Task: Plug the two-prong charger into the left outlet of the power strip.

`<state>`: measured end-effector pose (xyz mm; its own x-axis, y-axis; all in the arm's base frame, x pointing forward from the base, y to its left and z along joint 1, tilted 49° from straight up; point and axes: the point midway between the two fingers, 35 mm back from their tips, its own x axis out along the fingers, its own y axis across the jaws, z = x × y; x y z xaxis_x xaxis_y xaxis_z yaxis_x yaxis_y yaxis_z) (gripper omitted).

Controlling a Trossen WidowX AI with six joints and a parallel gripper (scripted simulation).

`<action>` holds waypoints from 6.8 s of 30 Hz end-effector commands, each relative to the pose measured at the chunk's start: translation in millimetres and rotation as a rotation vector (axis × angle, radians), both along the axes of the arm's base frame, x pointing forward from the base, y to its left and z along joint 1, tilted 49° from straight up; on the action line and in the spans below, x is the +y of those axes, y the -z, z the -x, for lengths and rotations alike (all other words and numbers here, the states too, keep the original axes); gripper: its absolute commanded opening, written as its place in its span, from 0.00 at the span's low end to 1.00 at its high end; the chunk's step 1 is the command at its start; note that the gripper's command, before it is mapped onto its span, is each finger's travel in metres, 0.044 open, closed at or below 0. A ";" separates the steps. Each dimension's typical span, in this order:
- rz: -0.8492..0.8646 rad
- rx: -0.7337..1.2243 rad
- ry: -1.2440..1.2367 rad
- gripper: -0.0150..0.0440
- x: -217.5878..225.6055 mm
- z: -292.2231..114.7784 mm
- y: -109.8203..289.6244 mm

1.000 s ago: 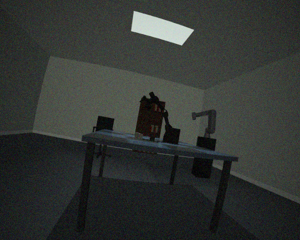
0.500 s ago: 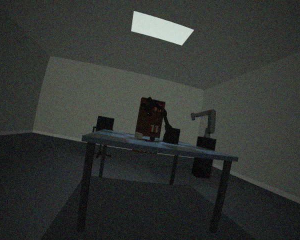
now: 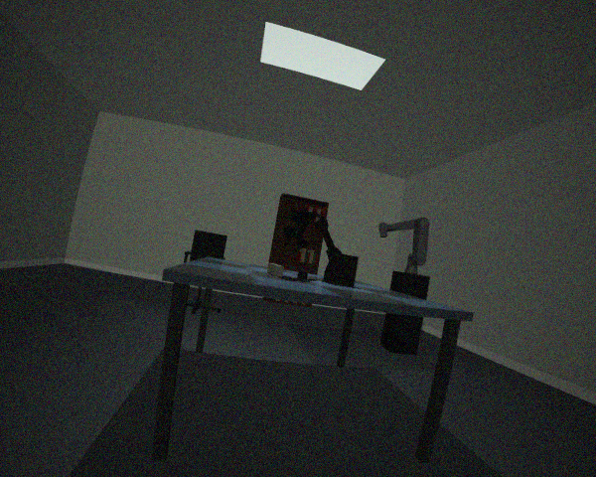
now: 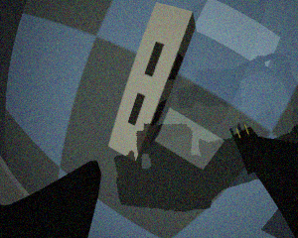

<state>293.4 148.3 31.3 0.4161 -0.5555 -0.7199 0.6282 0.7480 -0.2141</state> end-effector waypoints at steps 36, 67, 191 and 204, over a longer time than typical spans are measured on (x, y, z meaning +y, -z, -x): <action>0.246 0.502 -0.018 1.00 -88.3 74.7 70.0; 0.249 0.502 -0.017 1.00 -122.0 69.6 98.9; 0.426 0.903 -0.458 0.25 -88.0 0.7 101.3; 0.433 0.918 -0.475 0.25 -87.1 -13.3 103.1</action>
<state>301.0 61.0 -72.3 0.0589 -0.7574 -0.6502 -0.2231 0.6249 -0.7481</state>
